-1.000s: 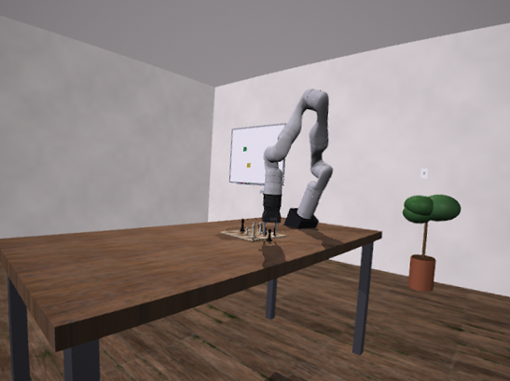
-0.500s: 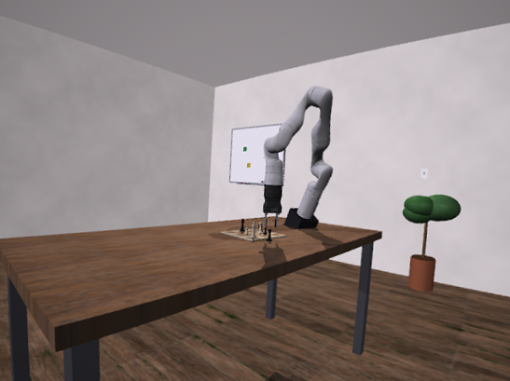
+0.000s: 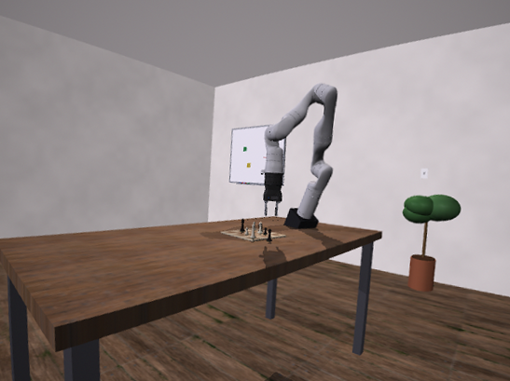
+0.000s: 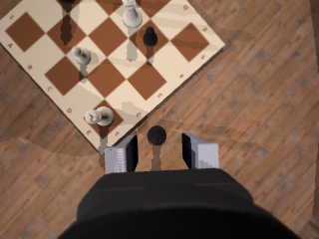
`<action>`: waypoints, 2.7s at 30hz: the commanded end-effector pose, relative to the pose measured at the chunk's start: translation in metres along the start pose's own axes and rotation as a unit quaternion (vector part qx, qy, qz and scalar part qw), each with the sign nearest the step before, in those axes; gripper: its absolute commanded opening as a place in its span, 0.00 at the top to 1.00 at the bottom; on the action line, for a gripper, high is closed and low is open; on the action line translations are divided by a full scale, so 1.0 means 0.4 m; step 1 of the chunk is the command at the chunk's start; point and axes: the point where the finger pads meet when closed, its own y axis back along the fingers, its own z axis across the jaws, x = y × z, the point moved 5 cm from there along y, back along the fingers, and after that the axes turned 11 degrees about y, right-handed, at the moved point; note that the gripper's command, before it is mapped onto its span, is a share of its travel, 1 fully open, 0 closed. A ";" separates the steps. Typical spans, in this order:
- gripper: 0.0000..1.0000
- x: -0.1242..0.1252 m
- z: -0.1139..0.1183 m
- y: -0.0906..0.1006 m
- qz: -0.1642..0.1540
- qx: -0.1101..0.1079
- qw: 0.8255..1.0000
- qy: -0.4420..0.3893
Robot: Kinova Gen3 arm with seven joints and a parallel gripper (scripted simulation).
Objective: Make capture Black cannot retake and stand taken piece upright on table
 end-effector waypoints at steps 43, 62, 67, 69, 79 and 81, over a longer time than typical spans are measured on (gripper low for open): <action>0.00 0.035 0.002 0.004 0.002 0.000 0.996 -0.087; 0.00 0.154 0.022 0.000 0.012 -0.006 0.914 -0.406; 0.00 0.193 0.028 0.000 0.014 -0.006 0.852 -0.523; 0.00 0.201 0.029 0.000 0.014 -0.006 0.838 -0.546; 0.00 0.265 0.032 0.004 0.014 -0.004 0.678 -0.735; 0.00 0.279 0.032 0.005 0.013 -0.003 0.639 -0.769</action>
